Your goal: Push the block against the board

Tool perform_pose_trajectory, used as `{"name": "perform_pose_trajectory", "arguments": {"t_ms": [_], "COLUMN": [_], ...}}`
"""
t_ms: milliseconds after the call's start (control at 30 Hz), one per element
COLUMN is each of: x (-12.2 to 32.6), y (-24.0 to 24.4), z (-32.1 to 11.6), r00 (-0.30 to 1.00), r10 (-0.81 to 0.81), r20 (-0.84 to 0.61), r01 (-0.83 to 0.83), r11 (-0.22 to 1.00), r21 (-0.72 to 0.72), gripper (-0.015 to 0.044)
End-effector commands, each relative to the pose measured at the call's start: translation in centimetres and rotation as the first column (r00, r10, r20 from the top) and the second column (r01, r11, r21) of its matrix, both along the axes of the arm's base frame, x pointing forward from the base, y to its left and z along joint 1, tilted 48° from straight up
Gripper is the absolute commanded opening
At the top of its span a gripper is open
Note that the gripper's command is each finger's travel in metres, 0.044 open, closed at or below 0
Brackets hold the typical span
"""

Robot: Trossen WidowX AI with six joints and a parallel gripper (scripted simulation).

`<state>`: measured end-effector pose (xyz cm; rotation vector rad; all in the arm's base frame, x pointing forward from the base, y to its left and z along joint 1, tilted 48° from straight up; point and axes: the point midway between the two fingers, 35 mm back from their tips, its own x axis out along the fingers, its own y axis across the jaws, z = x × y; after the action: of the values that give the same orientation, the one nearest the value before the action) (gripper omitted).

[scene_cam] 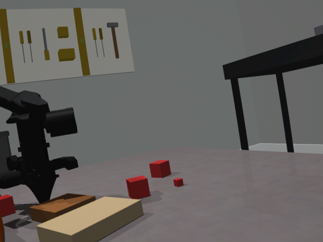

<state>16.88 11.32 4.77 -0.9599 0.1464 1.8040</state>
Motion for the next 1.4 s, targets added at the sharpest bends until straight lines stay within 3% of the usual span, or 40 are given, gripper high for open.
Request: {"name": "perform_pose_trajectory", "arguments": {"t_ms": [0, 767, 1367], "x": [0.2, 1.5, 0.3], "y": [-0.1, -1.3, 0.0], "z": [-0.3, -1.9, -0.2], "r00": [1.0, 1.0, 1.0], "r10": [-0.002, -0.002, -0.002], "r20": [-0.002, -0.001, -0.001], "r01": [0.002, 0.002, 0.002], "r11": [1.0, 1.0, 1.0], "r21": [0.002, -0.001, -0.003], "gripper": [0.0, 0.0, 0.0]}}
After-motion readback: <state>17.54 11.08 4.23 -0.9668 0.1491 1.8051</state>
